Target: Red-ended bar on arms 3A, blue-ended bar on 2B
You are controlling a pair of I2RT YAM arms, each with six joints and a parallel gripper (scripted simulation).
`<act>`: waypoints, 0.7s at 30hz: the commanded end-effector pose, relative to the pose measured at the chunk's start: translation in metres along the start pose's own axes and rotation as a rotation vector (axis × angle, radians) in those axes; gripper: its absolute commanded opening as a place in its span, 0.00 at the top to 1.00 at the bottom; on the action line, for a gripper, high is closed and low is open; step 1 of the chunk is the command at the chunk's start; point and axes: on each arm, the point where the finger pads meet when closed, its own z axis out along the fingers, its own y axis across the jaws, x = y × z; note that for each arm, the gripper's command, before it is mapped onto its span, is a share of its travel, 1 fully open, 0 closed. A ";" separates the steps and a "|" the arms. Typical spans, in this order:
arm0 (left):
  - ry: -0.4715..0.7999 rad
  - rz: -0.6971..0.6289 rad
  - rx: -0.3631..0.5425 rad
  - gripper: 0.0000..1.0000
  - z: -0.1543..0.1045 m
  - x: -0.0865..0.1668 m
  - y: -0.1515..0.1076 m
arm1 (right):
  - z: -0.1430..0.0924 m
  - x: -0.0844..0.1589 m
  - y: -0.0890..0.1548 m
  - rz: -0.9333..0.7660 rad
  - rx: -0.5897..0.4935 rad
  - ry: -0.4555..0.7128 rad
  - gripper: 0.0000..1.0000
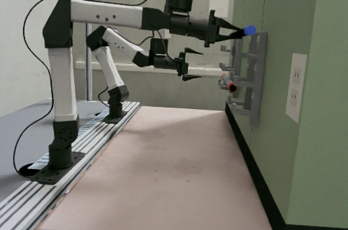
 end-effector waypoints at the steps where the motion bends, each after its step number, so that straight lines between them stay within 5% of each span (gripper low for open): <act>1: 0.003 -0.012 -0.030 0.00 -0.002 0.000 0.016 | -0.019 0.003 -0.030 0.030 0.105 0.004 1.00; 21: 0.003 -0.012 -0.030 0.00 -0.002 0.000 0.016 | -0.032 0.002 -0.018 0.030 0.105 0.004 1.00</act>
